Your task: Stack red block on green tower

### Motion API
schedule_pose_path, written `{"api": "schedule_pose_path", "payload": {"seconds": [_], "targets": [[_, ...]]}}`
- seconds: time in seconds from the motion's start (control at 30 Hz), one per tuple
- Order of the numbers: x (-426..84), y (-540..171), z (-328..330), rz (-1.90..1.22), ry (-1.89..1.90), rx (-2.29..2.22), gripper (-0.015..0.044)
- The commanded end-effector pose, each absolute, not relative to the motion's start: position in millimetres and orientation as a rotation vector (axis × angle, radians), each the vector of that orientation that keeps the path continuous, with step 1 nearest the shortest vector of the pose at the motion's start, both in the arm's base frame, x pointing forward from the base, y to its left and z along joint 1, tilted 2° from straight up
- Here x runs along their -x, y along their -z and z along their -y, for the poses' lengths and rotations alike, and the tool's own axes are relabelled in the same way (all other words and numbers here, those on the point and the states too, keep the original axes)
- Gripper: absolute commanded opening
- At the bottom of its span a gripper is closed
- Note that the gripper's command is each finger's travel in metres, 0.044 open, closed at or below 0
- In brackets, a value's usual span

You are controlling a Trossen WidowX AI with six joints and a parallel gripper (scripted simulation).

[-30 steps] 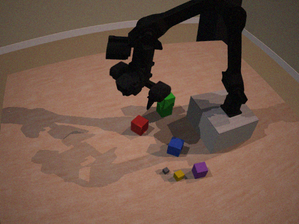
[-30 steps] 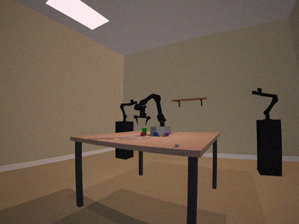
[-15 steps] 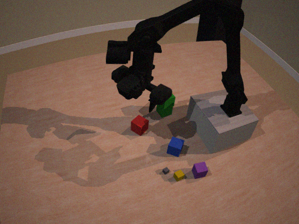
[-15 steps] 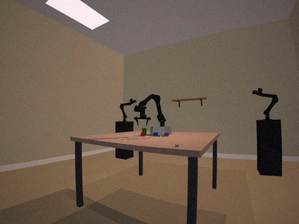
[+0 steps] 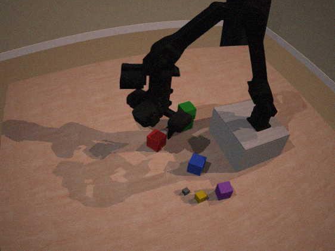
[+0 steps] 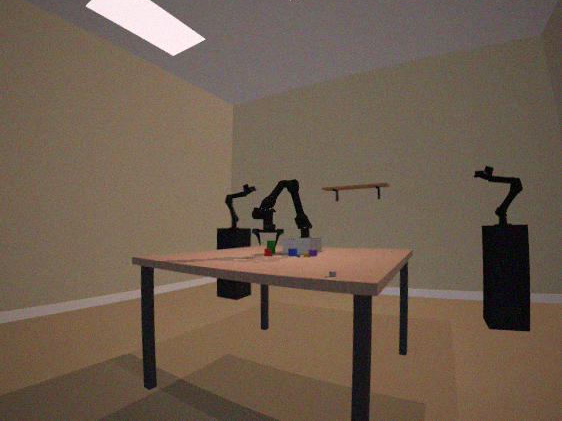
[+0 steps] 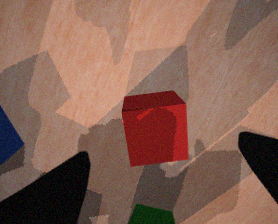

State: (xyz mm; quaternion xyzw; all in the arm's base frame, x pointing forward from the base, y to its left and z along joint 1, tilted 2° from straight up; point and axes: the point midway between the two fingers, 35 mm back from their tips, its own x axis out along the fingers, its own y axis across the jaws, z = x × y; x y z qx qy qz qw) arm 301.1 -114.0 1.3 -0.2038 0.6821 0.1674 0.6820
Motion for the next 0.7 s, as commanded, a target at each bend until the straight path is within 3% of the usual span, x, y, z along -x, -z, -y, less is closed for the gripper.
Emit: {"api": "schedule_pose_path", "payload": {"seconds": [0.0, 0.67], "targets": [[-299.6, 6.1, 113.6, -1.536, -0.384, 0.454, 0.0440], [-300.0, 39.2, 115.4, -1.536, -0.384, 0.454, 0.0440]]}}
